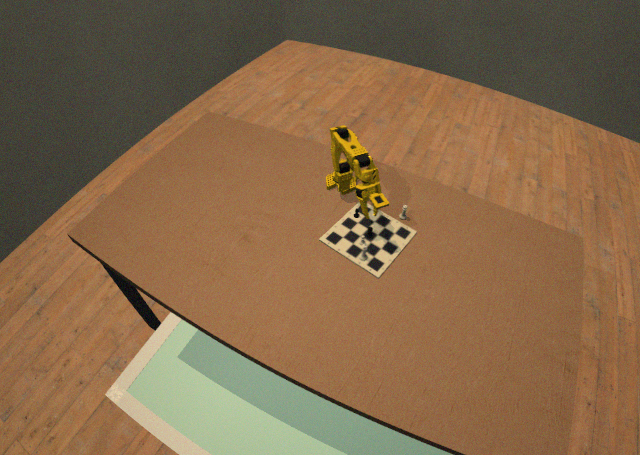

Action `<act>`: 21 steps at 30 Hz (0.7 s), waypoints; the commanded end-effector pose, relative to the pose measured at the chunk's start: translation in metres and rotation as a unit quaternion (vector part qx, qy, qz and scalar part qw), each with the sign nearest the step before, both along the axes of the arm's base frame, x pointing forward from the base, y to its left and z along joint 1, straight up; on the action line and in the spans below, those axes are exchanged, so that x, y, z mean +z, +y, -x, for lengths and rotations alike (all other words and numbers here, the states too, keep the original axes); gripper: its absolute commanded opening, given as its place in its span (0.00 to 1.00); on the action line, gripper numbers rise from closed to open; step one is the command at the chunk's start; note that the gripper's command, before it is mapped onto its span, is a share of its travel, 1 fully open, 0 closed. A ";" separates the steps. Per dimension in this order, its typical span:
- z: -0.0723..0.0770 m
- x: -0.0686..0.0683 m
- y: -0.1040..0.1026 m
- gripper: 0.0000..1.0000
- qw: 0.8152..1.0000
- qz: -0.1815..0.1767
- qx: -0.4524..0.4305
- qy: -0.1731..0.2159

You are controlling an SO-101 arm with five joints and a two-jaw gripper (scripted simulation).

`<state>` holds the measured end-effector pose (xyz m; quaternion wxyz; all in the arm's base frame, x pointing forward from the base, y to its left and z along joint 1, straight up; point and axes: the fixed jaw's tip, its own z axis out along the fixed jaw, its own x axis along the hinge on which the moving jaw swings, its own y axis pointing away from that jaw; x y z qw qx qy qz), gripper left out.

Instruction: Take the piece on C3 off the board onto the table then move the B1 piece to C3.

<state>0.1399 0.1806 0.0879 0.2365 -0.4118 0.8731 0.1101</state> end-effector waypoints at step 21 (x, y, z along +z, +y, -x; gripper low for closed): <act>-0.033 0.007 -0.034 0.15 0.994 0.003 -0.106 0.005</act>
